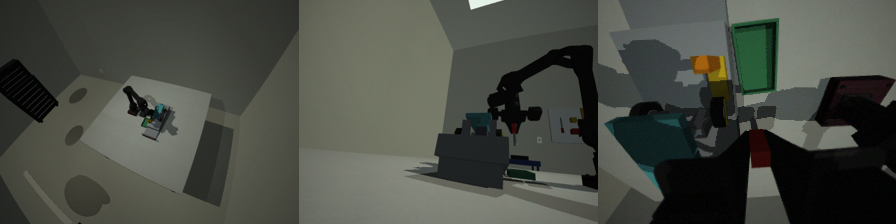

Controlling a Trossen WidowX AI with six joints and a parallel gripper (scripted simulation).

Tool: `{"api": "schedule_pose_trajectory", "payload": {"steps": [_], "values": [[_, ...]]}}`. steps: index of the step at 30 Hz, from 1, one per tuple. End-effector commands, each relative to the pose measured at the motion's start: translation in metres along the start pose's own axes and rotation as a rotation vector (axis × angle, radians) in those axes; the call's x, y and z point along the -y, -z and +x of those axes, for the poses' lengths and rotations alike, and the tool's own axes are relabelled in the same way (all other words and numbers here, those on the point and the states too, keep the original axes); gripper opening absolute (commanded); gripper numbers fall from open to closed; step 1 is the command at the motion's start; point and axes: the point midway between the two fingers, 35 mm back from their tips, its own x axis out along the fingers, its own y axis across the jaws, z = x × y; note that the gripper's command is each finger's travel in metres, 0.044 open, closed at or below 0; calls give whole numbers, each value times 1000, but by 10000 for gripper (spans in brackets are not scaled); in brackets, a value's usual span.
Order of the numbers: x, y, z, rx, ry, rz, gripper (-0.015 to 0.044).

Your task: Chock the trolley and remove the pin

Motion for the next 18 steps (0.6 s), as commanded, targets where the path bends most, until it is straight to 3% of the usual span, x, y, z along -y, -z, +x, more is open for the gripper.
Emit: {"api": "schedule_pose_trajectory", "payload": {"steps": [1, 10, 18], "values": [[0, -15, -3, 2, -1, 0, 0], [2, -49, -8, 5, 0, -1, 0], [2, -49, -8, 25, -7, 97, 0]]}}
